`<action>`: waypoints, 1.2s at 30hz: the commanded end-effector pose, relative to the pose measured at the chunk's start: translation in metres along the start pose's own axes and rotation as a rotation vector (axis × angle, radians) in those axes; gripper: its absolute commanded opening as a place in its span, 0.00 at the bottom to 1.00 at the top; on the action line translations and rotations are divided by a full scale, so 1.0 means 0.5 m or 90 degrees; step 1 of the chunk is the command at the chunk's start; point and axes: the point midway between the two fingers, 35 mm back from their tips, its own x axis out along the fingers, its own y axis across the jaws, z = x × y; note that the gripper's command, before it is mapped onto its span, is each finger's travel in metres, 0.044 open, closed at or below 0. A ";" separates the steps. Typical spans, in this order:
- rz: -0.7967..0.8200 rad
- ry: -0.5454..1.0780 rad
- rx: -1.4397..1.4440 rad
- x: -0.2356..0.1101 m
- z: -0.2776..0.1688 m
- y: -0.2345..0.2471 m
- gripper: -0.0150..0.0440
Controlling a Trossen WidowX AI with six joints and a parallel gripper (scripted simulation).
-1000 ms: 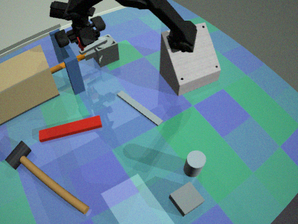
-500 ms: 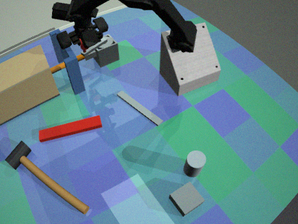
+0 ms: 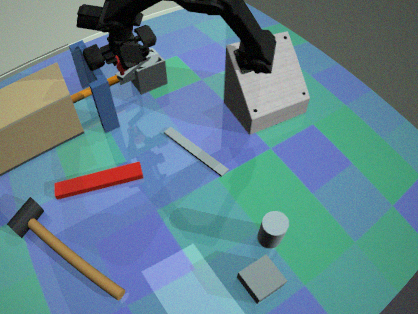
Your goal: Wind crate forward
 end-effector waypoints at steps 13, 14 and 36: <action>0.006 -0.017 0.004 -0.012 0.041 0.028 0.25; 0.006 -0.017 0.004 -0.012 0.042 0.029 0.25; 0.007 -0.017 0.005 -0.027 0.071 0.065 0.25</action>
